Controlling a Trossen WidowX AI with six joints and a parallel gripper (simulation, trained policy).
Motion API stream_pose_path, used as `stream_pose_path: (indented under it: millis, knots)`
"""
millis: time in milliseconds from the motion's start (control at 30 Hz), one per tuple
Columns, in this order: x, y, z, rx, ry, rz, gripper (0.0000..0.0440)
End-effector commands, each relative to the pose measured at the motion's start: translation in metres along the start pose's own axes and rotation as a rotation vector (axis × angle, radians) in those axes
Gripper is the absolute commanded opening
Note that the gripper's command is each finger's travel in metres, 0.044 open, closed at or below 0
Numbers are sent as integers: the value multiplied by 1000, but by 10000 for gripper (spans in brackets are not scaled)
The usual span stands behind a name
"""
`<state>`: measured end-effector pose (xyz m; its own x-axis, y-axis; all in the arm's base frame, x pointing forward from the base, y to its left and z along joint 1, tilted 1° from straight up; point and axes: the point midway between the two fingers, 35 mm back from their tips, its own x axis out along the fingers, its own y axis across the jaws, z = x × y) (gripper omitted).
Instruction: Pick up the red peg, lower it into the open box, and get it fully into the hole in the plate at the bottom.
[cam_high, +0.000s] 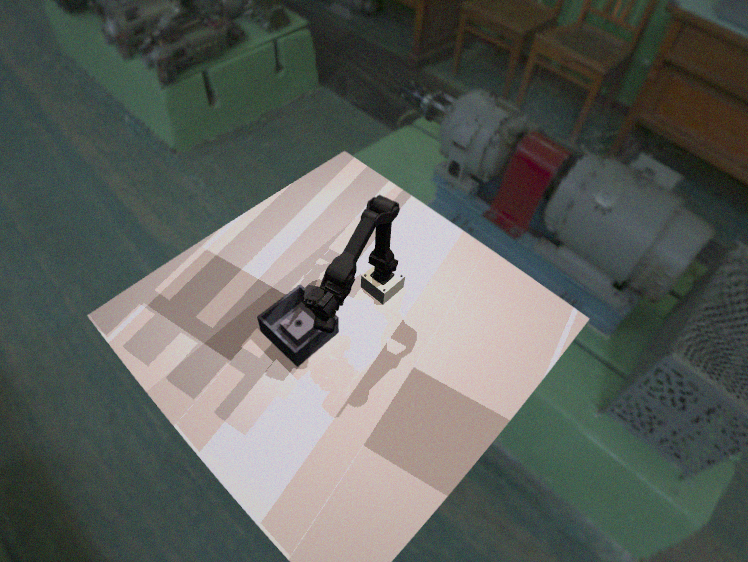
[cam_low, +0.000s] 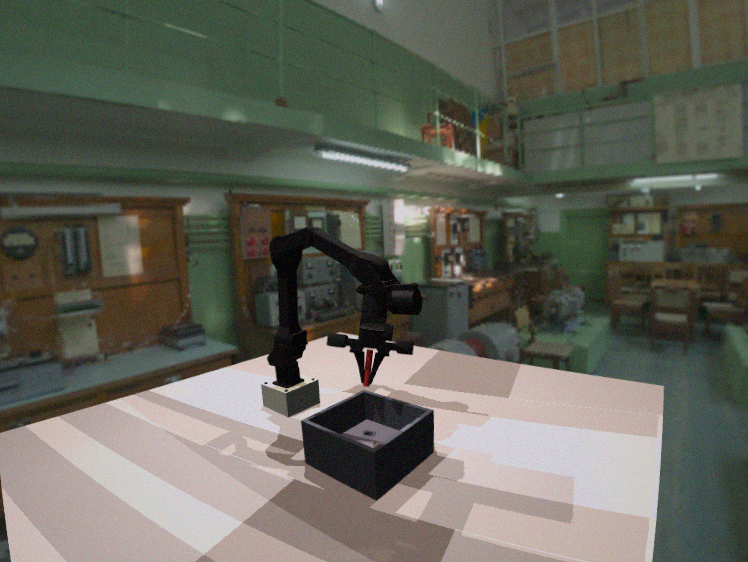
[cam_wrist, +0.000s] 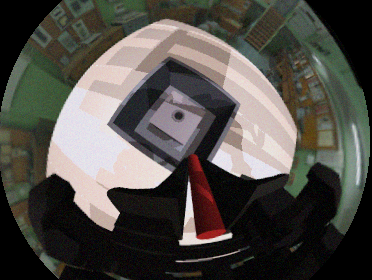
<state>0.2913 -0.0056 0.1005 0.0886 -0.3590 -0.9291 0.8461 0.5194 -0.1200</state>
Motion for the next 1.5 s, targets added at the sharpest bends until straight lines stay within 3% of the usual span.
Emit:
stream_pose_path:
  millis: [0, 400, 700, 933, 1033, 1367, 1467]
  knots:
    - [12, 3, 16, 8, -3, -3, 0]
    - [50, 9, 56, -23, 30, 34, 0]
    - [79, 14, 61, -106, 83, 69, 8]
    - [99, 16, 57, -152, 143, 79, 149]
    - [100, 17, 67, -178, 137, 90, 158]
    - [90, 42, 96, -177, 173, 156, 420]
    - [86, 52, 105, -183, 185, 185, 440]
